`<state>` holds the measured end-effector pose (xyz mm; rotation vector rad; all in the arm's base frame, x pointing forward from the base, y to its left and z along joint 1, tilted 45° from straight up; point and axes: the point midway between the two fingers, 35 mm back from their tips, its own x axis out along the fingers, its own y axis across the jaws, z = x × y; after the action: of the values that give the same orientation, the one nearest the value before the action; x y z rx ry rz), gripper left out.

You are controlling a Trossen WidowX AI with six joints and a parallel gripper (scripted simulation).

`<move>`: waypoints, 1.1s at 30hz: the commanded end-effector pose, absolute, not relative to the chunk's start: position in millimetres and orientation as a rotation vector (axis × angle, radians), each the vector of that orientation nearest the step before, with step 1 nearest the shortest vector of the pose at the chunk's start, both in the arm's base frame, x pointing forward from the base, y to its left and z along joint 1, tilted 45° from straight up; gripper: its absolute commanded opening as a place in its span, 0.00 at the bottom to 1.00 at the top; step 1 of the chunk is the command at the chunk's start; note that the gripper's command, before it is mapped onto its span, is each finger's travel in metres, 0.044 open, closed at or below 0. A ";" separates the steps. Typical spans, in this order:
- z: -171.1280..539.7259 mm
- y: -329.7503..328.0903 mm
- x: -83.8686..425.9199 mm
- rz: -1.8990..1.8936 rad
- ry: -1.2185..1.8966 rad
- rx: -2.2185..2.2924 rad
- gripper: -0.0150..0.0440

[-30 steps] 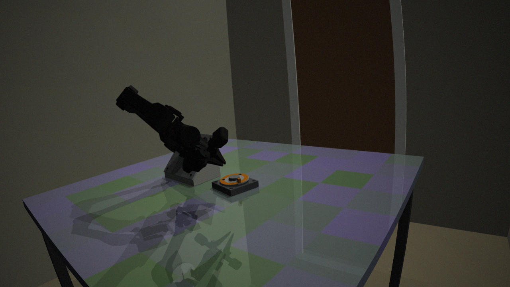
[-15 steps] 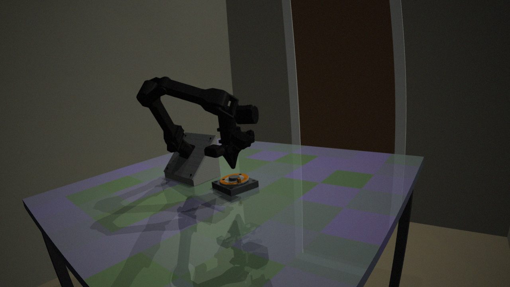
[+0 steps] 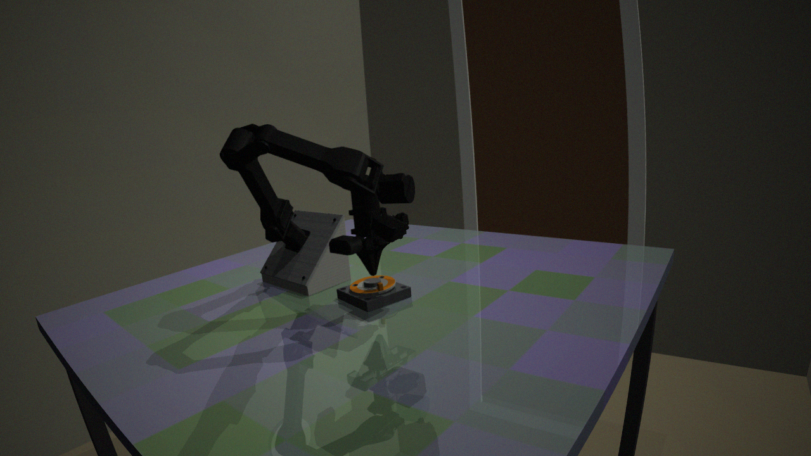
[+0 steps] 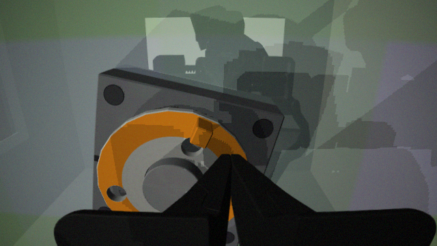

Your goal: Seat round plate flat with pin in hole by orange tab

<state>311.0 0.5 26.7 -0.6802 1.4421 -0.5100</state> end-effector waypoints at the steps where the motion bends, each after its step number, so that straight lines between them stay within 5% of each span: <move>1: 11.2 -16.9 310.4 -0.517 1.449 -0.687 0.25; 33: -13.4 -2.2 323.0 -0.517 1.448 -0.687 0.25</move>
<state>322.2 -6.3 -10.2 -0.6907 1.4477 -0.5193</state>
